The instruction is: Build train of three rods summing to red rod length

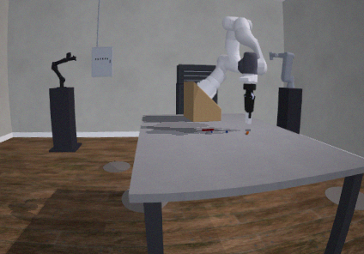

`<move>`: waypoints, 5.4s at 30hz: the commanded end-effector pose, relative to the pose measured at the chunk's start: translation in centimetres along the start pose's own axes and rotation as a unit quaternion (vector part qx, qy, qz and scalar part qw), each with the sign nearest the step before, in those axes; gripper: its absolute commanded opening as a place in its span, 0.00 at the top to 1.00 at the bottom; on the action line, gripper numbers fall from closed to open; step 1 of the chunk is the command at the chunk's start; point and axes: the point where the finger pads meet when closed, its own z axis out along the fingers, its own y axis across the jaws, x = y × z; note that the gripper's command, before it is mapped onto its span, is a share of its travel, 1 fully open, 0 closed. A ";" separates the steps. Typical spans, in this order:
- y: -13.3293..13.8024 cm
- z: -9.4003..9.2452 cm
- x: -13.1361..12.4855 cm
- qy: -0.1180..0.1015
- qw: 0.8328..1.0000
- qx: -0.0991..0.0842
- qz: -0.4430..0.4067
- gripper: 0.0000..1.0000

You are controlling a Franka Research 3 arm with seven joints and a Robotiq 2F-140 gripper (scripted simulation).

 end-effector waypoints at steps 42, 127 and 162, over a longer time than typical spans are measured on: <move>-0.5 2.7 0.0 0.000 1.000 0.006 0.004 0.85; -0.6 2.7 0.1 0.000 1.000 0.006 0.004 0.85; -0.6 2.7 0.0 0.000 1.000 0.006 0.004 0.85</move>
